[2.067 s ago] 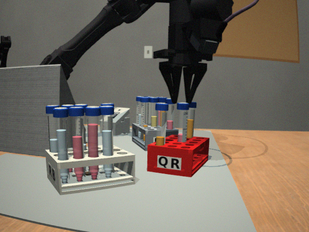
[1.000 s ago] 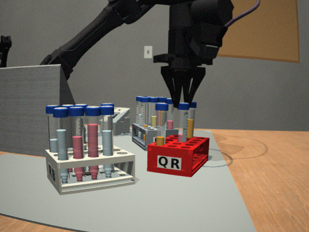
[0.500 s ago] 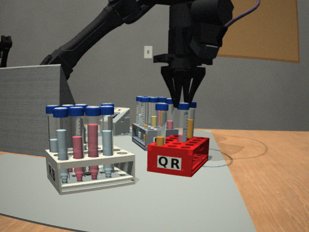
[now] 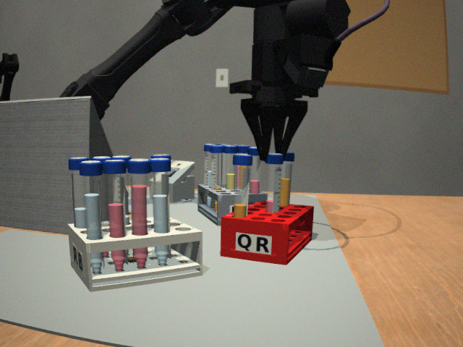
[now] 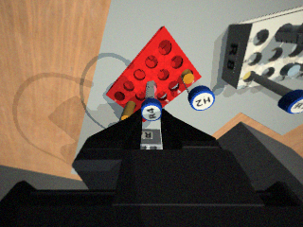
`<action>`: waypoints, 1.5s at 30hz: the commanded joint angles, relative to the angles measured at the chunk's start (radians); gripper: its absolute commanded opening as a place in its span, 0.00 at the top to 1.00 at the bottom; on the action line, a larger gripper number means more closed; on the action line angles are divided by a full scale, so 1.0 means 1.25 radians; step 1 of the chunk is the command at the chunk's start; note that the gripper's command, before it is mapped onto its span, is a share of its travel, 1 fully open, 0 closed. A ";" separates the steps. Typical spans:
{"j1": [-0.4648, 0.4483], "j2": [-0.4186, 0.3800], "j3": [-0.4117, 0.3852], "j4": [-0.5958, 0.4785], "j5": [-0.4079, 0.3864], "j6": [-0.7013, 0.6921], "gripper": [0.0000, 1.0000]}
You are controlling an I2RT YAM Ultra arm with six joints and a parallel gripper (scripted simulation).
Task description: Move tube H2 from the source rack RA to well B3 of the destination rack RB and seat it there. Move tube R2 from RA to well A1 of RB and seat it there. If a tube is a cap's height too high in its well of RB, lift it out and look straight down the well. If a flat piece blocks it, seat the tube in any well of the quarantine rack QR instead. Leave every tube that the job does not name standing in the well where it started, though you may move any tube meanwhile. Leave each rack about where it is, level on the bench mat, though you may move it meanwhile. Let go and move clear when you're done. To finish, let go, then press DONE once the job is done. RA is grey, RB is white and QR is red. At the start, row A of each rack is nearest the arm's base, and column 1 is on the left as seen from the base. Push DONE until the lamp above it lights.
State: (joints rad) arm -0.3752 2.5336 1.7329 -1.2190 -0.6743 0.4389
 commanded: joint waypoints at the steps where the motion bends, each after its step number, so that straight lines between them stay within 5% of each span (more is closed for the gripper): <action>1: -0.022 -0.022 0.029 -0.018 0.006 -0.009 1.00; 45: -0.071 -0.008 0.120 -0.142 0.030 -0.065 1.00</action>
State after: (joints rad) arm -0.4355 2.5332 1.8515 -1.3697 -0.6525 0.3683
